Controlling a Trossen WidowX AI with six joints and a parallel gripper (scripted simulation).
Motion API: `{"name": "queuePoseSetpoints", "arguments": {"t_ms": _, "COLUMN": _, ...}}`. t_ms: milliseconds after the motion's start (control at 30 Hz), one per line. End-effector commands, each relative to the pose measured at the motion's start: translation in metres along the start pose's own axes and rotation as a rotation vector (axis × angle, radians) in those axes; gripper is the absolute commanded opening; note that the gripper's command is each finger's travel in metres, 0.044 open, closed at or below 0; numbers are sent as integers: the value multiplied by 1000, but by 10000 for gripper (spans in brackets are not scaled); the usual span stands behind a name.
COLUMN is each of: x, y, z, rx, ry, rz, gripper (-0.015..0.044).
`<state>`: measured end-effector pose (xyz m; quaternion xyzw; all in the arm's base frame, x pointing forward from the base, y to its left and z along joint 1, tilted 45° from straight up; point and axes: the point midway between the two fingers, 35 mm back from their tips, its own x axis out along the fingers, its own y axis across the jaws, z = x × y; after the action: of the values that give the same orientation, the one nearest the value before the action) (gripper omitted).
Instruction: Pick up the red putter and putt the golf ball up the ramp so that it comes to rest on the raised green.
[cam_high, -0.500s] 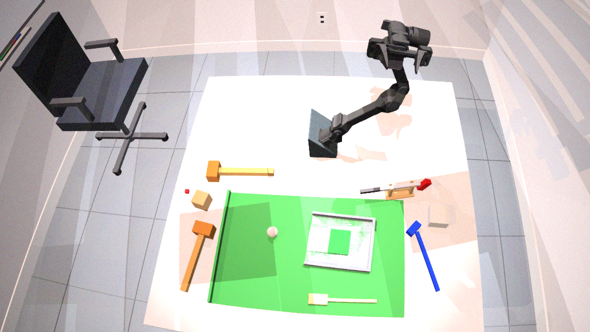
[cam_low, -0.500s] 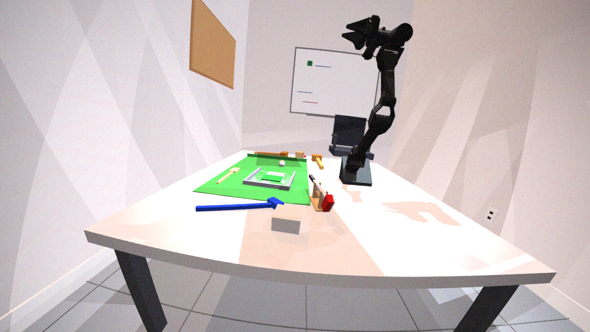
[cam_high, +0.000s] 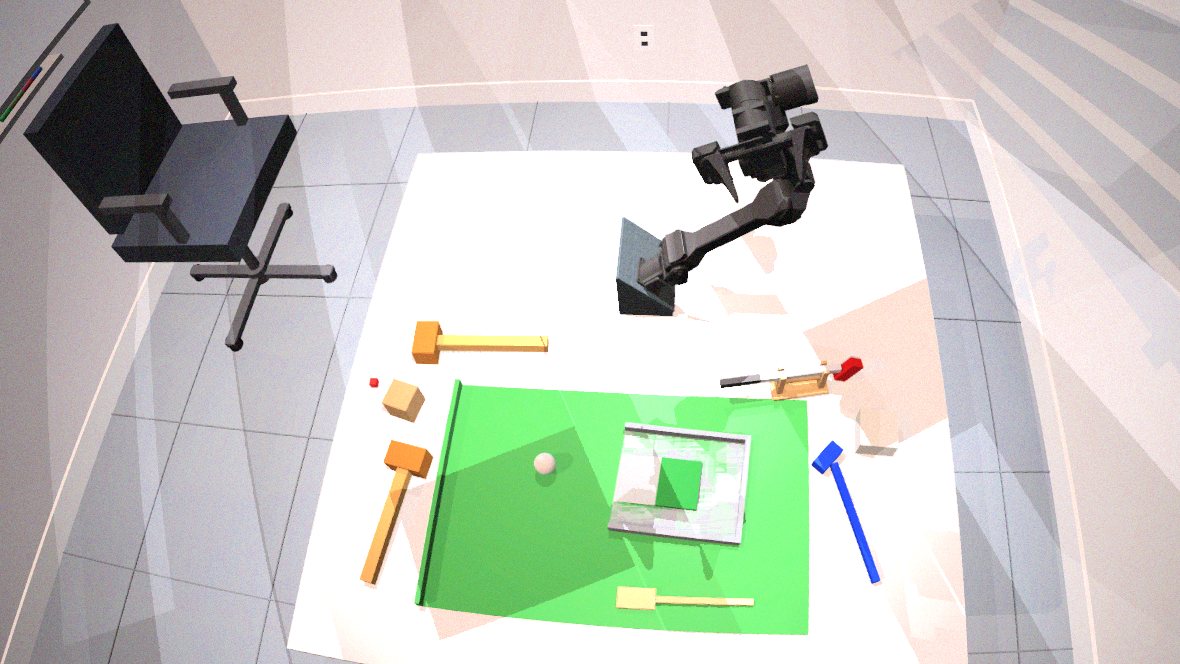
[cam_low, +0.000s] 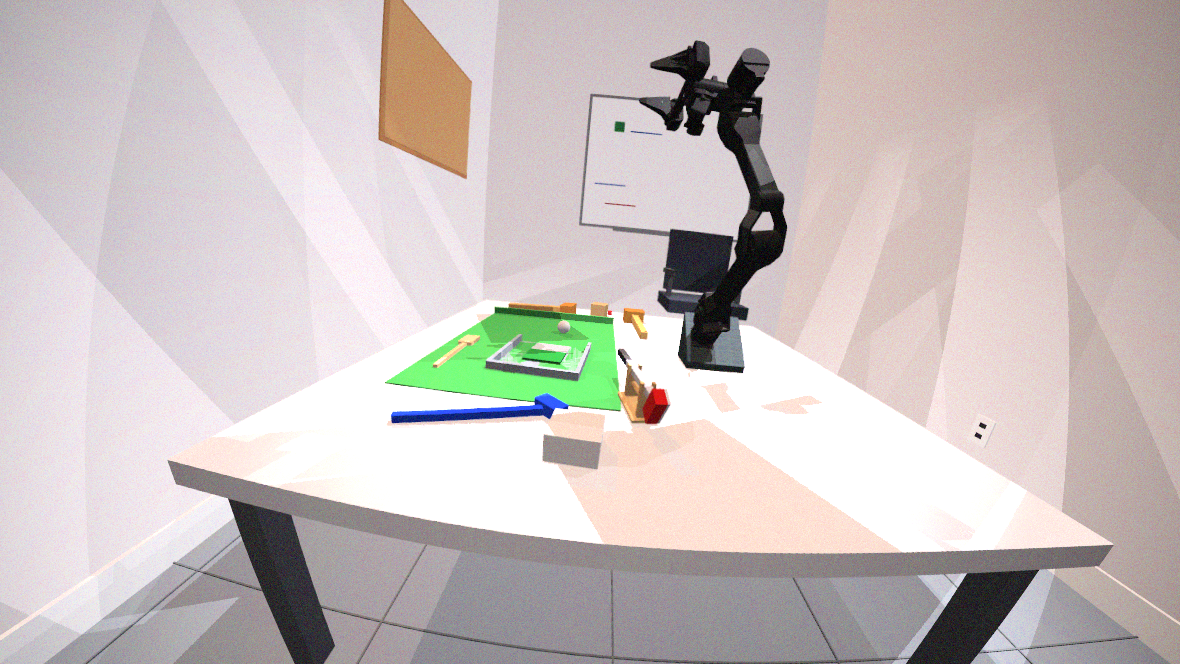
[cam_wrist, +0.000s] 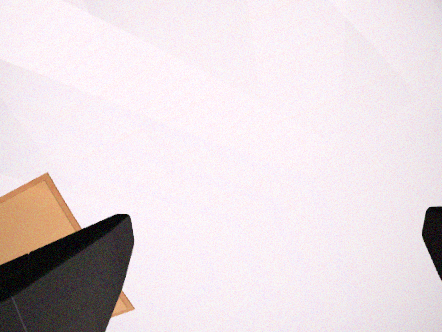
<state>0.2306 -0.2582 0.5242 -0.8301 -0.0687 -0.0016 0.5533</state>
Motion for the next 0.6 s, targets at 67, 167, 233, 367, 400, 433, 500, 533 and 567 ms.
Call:
{"name": "queuePoseSetpoints", "arguments": {"t_ms": 67, "x": 52, "y": 47, "z": 38, "rx": 262, "ry": -109, "rz": 31, "gripper": 440}}
{"name": "queuePoseSetpoints", "arguments": {"t_ms": 167, "x": 78, "y": 76, "z": 69, "rx": 402, "ry": -188, "rz": 81, "gripper": 440}}
{"name": "queuePoseSetpoints", "arguments": {"t_ms": 233, "x": 93, "y": 95, "z": 94, "rx": 491, "ry": -246, "rz": 125, "gripper": 440}}
{"name": "queuePoseSetpoints", "arguments": {"t_ms": 367, "x": 114, "y": 126, "z": 148, "rx": 645, "ry": -364, "rz": 231, "gripper": 440}}
{"name": "queuePoseSetpoints", "arguments": {"t_ms": 400, "x": 118, "y": 133, "z": 163, "rx": 679, "ry": -394, "rz": 261, "gripper": 440}}
{"name": "queuePoseSetpoints", "arguments": {"t_ms": 433, "x": 121, "y": 139, "z": 178, "rx": 712, "ry": -425, "rz": 292, "gripper": 440}}
{"name": "queuePoseSetpoints", "arguments": {"t_ms": 500, "x": 124, "y": 151, "z": 209, "rx": 774, "ry": -489, "rz": 360, "gripper": 440}}
{"name": "queuePoseSetpoints", "arguments": {"t_ms": 533, "x": 125, "y": 157, "z": 225, "rx": 802, "ry": -522, "rz": 396, "gripper": 440}}
{"name": "queuePoseSetpoints", "arguments": {"t_ms": 567, "x": 124, "y": 162, "z": 241, "rx": 830, "ry": -556, "rz": 434, "gripper": 440}}
